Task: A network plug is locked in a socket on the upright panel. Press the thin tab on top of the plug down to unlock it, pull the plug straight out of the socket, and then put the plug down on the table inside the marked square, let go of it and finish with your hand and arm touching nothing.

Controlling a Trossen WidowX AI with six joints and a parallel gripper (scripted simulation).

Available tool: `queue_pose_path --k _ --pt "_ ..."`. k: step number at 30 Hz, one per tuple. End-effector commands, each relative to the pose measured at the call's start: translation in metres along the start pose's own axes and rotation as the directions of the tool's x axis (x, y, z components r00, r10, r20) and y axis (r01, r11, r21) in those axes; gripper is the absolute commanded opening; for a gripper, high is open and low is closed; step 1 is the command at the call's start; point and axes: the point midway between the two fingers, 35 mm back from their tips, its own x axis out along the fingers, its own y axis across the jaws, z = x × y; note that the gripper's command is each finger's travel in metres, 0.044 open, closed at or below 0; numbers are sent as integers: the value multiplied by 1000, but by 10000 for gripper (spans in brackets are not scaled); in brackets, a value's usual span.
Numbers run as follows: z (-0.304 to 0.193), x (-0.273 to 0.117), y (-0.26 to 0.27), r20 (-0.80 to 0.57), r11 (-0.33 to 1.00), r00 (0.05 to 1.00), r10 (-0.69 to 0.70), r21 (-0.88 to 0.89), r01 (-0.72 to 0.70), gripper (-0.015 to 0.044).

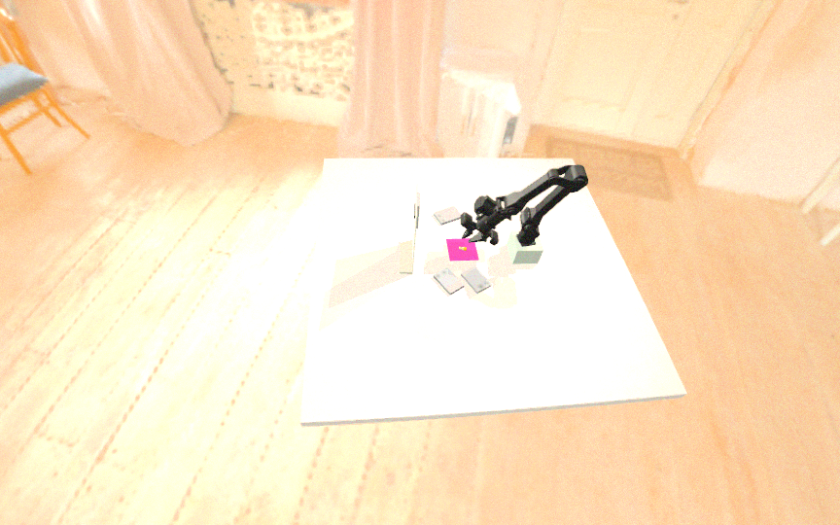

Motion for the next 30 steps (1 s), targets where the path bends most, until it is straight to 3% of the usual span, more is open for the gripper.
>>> queue_pose_path --k 1,30 --pt "0 -4 7 -2 1000 1000 12 -5 -12 156" --pt "0 -32 23 -2 1000 1000 12 -5 -12 156"
